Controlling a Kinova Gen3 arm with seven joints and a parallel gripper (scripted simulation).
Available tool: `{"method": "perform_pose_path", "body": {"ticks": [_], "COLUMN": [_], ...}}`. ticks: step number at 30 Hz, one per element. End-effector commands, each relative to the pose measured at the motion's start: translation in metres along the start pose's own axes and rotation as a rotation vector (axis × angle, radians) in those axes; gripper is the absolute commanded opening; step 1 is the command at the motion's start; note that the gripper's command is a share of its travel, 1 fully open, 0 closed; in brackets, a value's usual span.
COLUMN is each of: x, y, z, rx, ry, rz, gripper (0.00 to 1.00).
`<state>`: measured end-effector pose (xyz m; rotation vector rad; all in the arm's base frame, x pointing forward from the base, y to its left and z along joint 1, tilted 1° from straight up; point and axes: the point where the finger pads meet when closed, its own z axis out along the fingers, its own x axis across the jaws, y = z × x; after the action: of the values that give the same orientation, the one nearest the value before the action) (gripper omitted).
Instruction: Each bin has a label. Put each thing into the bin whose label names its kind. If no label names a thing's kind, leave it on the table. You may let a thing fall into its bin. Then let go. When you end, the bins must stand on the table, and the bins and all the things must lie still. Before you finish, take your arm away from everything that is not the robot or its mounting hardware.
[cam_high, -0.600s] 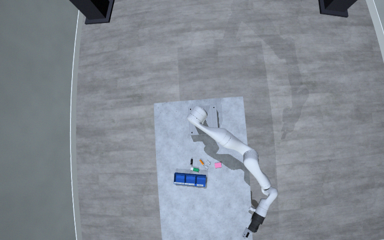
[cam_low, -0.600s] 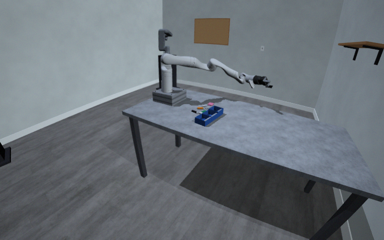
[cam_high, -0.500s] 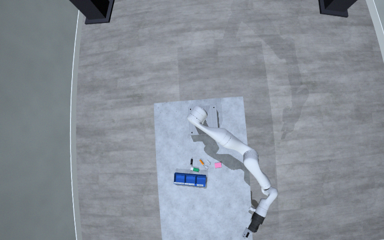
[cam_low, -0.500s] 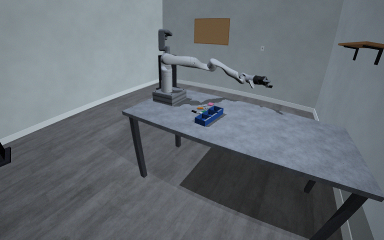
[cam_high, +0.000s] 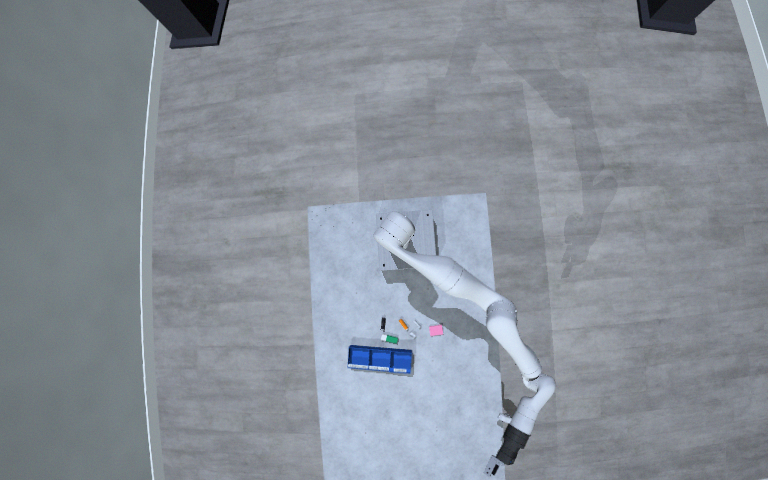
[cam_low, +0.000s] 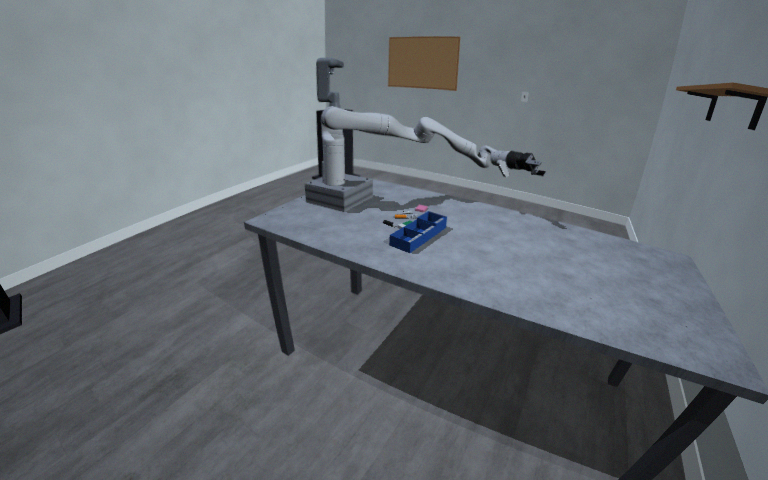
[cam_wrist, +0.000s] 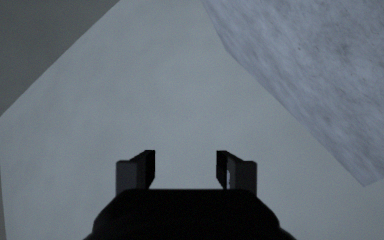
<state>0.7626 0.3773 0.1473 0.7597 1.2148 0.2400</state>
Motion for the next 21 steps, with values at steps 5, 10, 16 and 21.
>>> {"method": "perform_pose_path", "body": {"ticks": [5,10,16,21], "x": [0.012,-0.013,-0.026,-0.046], "y": [-0.017,-0.042,-0.048,-0.082], "z": [-0.008,0.023,0.042,0.059], "rx": [0.042,0.164,0.146,0.307], "ry": [0.042,-0.005,-0.008,-0.001], "rz": [0.020,-0.025,-0.015,-0.044], "gripper": [0.31,0.31,0.31,0.31]}}
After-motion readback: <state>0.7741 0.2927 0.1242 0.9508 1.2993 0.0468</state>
